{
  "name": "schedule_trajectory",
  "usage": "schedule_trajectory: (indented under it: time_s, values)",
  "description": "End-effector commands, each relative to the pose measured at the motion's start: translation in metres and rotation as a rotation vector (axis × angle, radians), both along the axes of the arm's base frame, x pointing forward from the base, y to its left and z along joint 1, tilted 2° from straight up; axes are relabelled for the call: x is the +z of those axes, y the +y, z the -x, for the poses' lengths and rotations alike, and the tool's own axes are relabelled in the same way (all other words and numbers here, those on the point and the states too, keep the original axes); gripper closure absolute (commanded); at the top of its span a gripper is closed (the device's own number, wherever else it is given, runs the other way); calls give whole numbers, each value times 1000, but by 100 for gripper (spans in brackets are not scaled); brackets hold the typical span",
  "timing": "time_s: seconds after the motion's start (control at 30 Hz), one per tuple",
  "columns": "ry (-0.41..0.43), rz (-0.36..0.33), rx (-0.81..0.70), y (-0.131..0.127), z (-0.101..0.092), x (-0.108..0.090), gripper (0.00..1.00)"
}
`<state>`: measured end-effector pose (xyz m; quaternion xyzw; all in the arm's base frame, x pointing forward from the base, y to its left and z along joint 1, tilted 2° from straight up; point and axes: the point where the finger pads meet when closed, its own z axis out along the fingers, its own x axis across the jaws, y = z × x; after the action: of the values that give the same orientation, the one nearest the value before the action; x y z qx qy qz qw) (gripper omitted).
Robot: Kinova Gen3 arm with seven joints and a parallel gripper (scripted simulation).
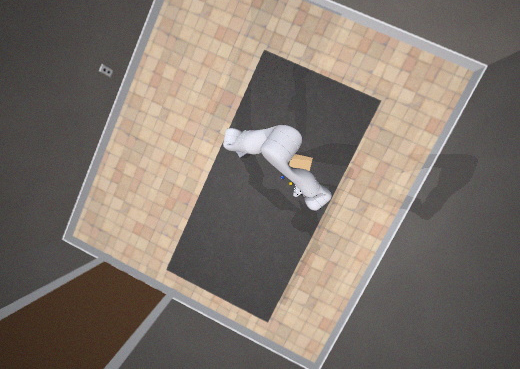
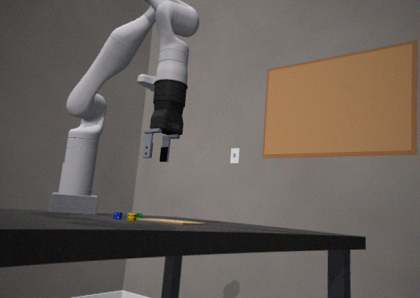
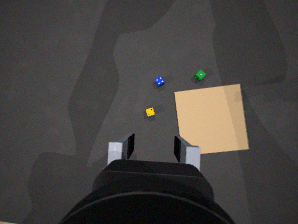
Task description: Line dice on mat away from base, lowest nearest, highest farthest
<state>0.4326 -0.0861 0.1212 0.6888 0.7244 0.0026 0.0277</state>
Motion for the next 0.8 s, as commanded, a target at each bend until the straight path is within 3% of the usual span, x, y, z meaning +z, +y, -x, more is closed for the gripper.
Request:
schedule_trajectory:
  time_s: [0.0, 0.77]
  values:
    - [3, -11, -48, -7, 2, 1, 0]
    - [3, -11, -55, -8, 2, -6, 0]
